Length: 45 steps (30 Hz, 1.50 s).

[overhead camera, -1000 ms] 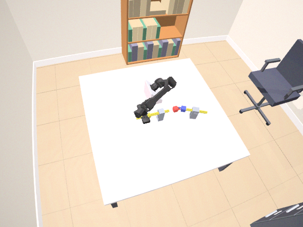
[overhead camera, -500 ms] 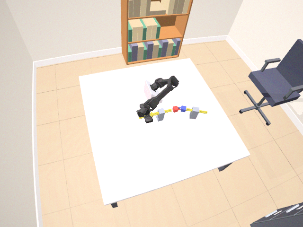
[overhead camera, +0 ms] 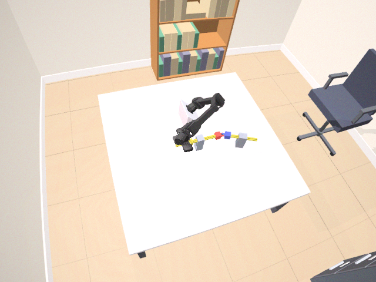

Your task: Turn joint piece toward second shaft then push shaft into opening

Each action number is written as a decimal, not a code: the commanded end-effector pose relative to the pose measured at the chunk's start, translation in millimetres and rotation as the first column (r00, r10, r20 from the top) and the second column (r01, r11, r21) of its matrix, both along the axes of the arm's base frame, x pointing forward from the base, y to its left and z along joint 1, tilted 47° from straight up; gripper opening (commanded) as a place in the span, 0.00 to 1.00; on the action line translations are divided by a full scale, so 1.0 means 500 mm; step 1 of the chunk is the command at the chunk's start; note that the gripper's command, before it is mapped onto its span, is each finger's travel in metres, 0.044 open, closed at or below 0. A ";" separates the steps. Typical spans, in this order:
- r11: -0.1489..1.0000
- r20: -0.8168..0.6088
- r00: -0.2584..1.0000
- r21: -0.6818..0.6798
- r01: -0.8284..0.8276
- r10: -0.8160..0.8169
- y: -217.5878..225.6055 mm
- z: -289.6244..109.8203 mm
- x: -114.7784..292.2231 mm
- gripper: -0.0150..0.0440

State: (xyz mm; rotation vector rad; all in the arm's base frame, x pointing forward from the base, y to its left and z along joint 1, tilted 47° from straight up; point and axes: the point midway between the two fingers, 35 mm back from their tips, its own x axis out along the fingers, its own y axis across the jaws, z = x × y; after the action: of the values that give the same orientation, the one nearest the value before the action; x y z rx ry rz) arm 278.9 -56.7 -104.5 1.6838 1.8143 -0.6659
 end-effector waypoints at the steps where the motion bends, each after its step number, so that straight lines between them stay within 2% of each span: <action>1: 1.000 -0.002 1.000 0.005 0.002 -0.002 0.014 0.012 -0.001 0.25; 19: 1.000 -0.003 1.000 0.007 0.002 -0.002 0.052 0.051 -0.005 0.25; 33: 1.000 -0.004 1.000 0.001 0.000 0.000 0.047 0.047 -0.005 0.25; 36: 1.000 -0.004 1.000 0.001 0.000 0.000 0.047 0.047 -0.005 0.37; 41: 1.000 -0.004 1.000 0.001 0.000 0.000 0.047 0.047 -0.005 0.37; 45: 1.000 -0.004 1.000 0.001 0.000 0.000 0.047 0.047 -0.005 0.55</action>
State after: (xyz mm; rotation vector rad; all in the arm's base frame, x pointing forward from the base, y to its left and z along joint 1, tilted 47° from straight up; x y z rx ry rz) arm 276.6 -33.5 -80.9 1.6856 1.8161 -0.6676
